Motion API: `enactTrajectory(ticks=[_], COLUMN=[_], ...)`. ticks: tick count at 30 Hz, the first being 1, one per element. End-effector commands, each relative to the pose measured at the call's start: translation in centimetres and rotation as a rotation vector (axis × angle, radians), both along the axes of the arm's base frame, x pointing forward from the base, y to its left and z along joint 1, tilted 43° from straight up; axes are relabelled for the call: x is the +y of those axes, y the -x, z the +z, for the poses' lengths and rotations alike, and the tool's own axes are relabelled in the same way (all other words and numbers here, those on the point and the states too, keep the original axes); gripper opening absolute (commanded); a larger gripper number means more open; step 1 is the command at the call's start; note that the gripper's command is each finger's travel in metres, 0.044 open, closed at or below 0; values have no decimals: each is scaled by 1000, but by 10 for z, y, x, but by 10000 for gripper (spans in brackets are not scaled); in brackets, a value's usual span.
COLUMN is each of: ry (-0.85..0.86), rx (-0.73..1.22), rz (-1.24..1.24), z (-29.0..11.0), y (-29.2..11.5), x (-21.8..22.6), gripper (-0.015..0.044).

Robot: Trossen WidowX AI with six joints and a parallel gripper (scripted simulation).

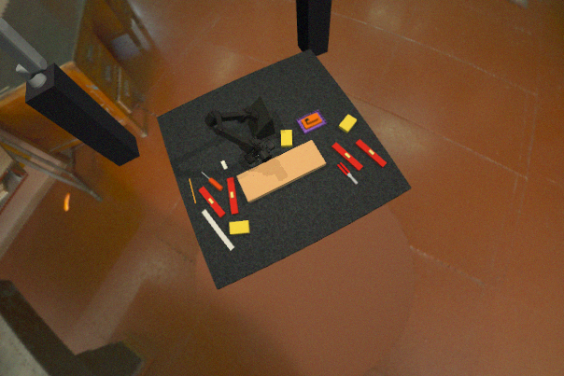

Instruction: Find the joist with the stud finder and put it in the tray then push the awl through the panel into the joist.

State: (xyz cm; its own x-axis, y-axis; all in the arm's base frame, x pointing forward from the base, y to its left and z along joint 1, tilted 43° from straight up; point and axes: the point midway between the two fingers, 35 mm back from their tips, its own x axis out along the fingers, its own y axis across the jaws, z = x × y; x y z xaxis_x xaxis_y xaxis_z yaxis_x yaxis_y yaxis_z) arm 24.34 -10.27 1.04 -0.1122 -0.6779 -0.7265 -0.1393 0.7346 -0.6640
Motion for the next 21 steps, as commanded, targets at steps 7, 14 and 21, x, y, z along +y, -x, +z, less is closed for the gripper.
enactTrajectory(ticks=[7,14,21], ry=[-7,0,-92], rx=[-15,-13,67], rz=[-2,-3,45], z=[47,70,58], y=[-5,0,-5], x=[44,62,64], gripper=[0,0,0])
